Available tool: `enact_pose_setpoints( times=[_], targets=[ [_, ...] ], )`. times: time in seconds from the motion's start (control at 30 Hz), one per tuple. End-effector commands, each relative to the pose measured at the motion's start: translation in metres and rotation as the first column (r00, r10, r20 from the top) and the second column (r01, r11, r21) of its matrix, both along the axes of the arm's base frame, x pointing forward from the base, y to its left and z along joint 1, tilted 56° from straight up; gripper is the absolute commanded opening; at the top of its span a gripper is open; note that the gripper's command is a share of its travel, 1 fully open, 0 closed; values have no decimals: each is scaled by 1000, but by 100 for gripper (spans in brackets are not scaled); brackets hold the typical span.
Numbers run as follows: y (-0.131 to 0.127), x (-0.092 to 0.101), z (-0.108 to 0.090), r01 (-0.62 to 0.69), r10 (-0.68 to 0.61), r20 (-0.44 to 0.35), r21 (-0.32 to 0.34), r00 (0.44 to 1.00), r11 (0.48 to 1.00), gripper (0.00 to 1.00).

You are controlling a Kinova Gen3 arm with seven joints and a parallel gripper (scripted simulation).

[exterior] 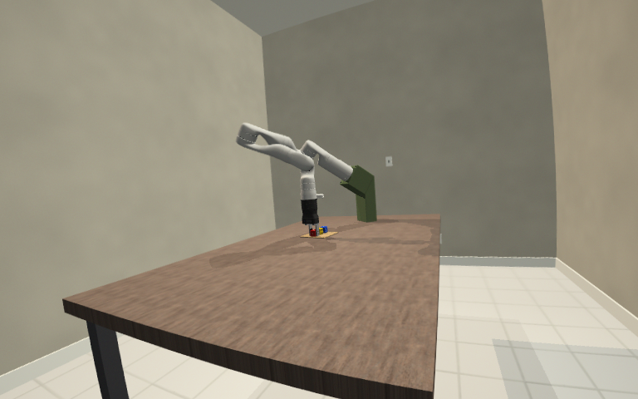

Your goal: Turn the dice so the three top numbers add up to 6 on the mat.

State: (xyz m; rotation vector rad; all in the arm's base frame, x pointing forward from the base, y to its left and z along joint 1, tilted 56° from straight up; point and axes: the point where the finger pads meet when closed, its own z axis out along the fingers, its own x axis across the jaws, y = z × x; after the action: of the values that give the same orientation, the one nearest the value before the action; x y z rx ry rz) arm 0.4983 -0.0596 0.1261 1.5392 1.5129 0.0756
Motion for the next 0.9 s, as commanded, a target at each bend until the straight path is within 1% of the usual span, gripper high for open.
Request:
enact_pose_setpoints(
  times=[0.0,0.03,0.1,0.13,0.2,0.23,0.3,0.33,0.4,0.43,0.87],
  targets=[
    [1,0,0,-1,1,1,0,1000,1000,57],
    [1,0,0,-1,1,1,0,1000,1000,63],
    [1,0,0,-1,1,1,0,1000,1000,63],
    [1,0,0,-1,1,1,0,1000,1000,69],
    [1,0,0,-1,1,1,0,1000,1000,69],
    [1,0,0,-1,1,1,0,1000,1000,75],
    [1,0,0,-1,1,1,0,1000,1000,75],
    [1,0,0,-1,1,1,0,1000,1000,81],
    [1,0,0,-1,1,1,0,1000,1000,81],
    [1,0,0,-1,1,1,0,1000,1000,87],
    [1,0,1,-1,1,1,0,1000,1000,87]
  ],
)
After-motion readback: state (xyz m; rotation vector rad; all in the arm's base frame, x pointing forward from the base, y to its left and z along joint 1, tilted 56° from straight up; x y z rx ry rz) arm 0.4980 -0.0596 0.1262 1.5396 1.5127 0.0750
